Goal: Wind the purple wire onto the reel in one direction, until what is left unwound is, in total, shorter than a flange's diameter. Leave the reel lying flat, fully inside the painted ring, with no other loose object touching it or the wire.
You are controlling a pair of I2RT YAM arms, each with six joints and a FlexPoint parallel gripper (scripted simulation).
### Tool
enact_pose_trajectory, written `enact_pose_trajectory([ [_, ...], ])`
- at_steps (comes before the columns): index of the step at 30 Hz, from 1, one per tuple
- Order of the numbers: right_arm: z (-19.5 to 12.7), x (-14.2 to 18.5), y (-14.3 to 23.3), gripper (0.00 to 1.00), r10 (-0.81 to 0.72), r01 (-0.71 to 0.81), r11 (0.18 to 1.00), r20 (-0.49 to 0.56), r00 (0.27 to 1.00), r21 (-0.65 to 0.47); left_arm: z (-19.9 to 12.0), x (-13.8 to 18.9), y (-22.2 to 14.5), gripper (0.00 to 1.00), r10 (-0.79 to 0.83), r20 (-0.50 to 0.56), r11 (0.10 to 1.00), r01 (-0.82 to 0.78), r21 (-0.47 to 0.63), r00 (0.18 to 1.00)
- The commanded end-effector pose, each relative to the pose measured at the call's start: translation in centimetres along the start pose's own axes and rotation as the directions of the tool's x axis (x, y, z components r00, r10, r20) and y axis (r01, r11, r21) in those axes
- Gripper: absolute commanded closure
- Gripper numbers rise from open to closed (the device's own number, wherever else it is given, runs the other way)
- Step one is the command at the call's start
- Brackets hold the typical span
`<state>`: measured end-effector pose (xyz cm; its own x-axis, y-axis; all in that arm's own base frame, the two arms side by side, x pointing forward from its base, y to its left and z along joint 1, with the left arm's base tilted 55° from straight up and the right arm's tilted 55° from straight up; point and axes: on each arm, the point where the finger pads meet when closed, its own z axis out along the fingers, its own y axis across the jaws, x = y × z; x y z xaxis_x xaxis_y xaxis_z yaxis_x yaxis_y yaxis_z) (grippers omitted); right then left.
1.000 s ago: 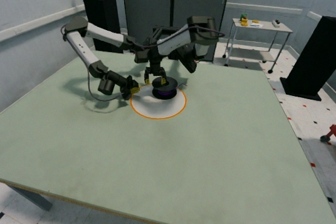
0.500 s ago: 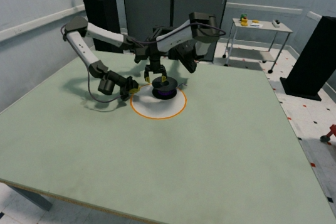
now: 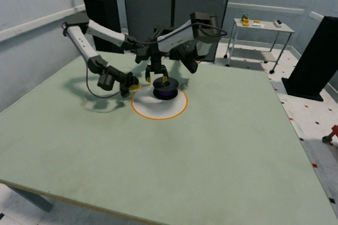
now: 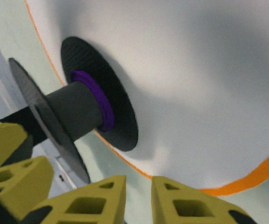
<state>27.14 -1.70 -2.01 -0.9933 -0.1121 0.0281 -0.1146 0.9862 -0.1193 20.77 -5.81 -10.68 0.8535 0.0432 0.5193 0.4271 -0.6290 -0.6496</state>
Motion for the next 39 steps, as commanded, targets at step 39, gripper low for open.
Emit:
enact_pose_trajectory([
  [39, -4.7, 5.9, 4.8, 0.85, 0.069, -0.136, 0.984, 0.457, 0.887, 0.116, -0.9, 0.3, 0.8, 0.26, -0.021, 0.001, 0.999, 0.021, -0.029, 1.000],
])
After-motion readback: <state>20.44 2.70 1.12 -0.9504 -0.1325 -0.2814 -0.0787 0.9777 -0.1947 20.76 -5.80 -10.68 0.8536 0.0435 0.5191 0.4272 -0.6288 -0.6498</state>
